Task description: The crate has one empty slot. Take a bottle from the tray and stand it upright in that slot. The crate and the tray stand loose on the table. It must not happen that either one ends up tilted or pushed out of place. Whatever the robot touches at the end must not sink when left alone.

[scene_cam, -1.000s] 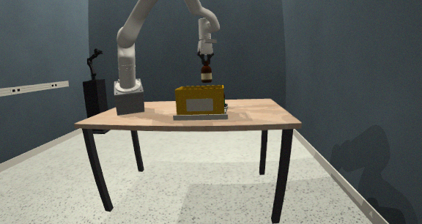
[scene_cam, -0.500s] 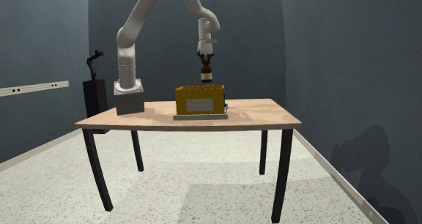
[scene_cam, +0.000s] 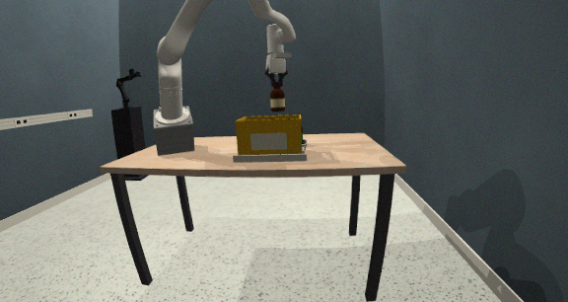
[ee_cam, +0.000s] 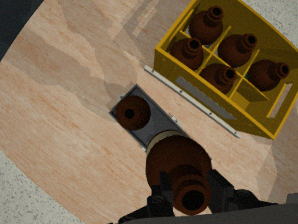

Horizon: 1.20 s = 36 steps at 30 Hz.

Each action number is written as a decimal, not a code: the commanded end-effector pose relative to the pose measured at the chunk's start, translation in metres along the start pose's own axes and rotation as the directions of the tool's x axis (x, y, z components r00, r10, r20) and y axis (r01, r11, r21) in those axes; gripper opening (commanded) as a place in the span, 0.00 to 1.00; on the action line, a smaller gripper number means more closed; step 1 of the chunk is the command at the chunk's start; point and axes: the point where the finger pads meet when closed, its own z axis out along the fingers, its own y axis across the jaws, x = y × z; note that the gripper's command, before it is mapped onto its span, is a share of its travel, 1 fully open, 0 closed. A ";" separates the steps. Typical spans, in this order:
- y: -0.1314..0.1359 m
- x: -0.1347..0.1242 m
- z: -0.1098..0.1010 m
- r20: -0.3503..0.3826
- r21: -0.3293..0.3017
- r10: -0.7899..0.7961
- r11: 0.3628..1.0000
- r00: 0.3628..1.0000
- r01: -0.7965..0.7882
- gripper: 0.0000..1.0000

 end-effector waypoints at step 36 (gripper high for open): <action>0.035 0.015 -0.001 0.000 0.002 0.000 1.000 1.000 0.000 0.00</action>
